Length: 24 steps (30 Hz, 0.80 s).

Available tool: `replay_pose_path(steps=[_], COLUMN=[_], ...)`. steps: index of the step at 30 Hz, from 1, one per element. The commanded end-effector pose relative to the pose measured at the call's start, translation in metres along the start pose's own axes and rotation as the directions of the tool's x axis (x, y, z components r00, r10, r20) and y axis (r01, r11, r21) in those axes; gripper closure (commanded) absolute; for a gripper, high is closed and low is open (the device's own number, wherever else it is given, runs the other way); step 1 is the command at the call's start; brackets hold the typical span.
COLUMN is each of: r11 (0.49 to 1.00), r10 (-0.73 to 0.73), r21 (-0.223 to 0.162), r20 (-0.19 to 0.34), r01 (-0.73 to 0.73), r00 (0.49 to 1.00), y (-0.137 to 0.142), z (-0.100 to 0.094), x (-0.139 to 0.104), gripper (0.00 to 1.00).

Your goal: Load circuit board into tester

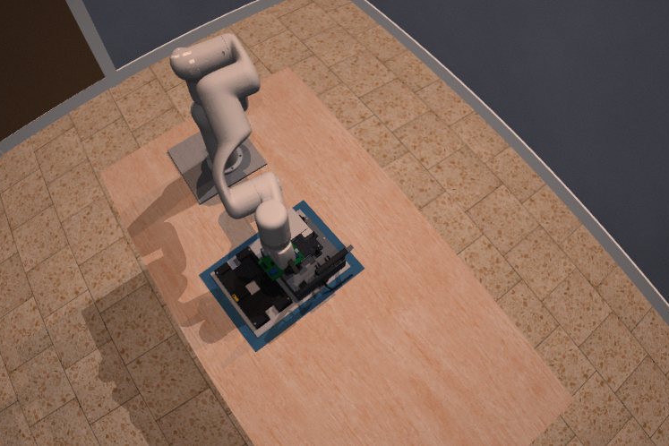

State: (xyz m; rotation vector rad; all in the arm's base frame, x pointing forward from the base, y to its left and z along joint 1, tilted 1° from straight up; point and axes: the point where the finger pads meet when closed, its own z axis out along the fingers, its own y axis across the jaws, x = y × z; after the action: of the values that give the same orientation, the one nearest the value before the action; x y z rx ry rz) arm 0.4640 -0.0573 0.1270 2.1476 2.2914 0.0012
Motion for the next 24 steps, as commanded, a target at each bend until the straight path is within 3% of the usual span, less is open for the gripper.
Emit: replay_pose_path(steps=[1, 24], r11=[1.0, 1.0], r10=[0.001, 0.001], r21=[-0.005, -0.006], r20=[0.001, 0.0], r01=[-0.001, -0.001], r00=[1.0, 1.0], y=[-0.003, -0.014], z=[-0.003, -0.007], x=[0.016, 0.061], gripper=[0.21, 0.21])
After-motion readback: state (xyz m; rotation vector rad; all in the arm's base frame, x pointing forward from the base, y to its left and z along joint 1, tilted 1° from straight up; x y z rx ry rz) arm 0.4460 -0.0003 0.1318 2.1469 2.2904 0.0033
